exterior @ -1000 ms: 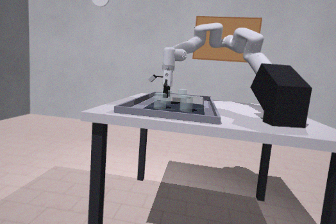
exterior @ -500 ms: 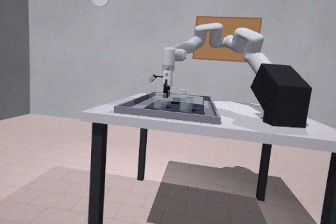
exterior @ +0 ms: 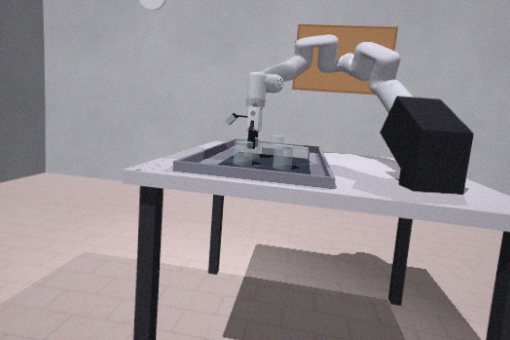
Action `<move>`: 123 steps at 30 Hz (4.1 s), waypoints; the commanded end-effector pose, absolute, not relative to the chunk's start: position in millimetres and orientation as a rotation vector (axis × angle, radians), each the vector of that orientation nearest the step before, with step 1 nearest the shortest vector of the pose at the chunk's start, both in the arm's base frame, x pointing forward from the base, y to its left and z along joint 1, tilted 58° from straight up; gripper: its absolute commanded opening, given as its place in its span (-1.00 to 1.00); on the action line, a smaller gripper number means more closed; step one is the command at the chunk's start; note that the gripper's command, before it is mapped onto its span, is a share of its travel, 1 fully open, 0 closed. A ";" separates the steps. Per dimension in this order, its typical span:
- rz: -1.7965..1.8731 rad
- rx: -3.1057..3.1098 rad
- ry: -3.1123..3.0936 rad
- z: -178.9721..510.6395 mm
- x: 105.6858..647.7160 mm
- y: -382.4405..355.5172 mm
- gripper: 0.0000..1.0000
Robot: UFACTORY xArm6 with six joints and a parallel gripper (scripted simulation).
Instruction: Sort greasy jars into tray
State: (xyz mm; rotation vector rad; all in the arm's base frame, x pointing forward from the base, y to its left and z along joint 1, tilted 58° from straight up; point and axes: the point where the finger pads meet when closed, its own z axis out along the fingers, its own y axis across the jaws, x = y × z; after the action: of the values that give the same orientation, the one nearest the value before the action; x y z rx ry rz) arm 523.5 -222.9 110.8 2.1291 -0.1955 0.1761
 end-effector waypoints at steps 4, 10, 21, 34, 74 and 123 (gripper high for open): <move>0.180 2.130 -0.194 111.7 524.5 -221.9 0.47; 0.180 2.130 -0.194 111.7 524.5 -221.9 0.41; 0.180 2.130 -0.194 111.7 524.5 -221.9 0.41; 0.180 2.130 -0.194 111.7 524.5 -221.9 0.35; 0.180 2.130 -0.194 138.7 521.9 -179.1 -1.00; 0.180 2.130 -0.194 213.0 512.6 -122.5 -1.00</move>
State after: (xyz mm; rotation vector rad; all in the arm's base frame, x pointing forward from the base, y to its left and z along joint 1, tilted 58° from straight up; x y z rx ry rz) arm 512.7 -119.6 205.7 2.1285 -0.1953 0.1755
